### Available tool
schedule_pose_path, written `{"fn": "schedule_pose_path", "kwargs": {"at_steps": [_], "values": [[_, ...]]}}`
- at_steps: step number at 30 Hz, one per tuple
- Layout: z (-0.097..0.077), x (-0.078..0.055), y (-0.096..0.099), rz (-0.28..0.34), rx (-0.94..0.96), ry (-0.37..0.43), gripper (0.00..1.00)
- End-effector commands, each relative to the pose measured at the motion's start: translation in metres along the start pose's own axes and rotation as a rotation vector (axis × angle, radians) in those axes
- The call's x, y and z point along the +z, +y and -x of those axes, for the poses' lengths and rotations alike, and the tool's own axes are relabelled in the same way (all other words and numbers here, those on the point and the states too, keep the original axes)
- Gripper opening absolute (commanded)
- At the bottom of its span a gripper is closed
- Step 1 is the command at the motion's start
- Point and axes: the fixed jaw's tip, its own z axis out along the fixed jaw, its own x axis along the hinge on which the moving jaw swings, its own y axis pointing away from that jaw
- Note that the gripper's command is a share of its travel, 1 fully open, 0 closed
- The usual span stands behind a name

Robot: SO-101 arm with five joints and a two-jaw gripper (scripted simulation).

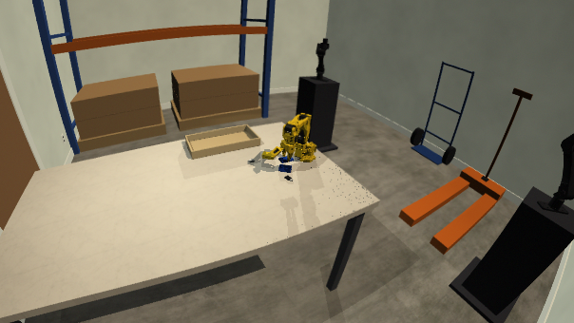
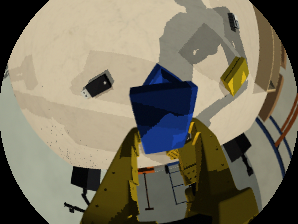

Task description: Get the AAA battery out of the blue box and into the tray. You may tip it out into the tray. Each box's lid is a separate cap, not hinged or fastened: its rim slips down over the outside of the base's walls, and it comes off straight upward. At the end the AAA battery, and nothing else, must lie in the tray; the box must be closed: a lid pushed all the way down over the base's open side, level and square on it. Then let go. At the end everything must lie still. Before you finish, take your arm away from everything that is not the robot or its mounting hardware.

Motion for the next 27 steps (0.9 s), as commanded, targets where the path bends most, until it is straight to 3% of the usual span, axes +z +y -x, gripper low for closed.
{"fn": "schedule_pose_path", "kwargs": {"at_steps": [1,27], "values": [[0.0032,-0.0057,0.0039,0.018,0.002,-0.027,0.21],[0.0022,-0.0059,0.0018,0.019,0.054,-0.027,0.21]]}}
